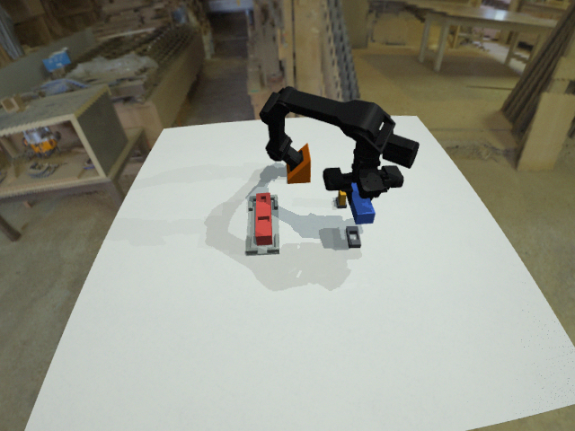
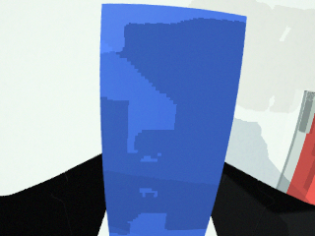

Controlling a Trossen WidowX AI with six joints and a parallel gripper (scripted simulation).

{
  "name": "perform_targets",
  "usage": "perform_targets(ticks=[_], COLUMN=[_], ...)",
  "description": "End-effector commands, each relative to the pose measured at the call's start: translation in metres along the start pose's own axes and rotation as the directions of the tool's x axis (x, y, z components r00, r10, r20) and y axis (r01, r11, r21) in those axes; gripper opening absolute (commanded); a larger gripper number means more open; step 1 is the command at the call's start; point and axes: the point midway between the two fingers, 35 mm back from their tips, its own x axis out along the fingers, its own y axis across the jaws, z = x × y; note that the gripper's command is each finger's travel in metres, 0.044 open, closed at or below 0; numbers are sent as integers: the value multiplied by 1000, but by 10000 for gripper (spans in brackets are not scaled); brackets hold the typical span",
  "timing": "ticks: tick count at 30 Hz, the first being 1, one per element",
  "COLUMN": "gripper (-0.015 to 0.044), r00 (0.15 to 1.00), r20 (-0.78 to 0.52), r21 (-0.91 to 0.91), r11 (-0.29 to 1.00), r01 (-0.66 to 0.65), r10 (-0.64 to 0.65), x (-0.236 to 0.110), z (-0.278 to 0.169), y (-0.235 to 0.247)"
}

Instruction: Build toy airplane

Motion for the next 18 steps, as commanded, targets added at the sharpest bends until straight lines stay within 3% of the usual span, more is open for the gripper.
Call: perform_targets(ticks=[1,18], gripper=[0,0], r00=[1000,1000], r20=[-1,-7], r21=[-2,268], r11=[1000,963], r01=[-2,-11], r10=[2,13], x=[-8,-6], z=[-2,4], y=[1,-50])
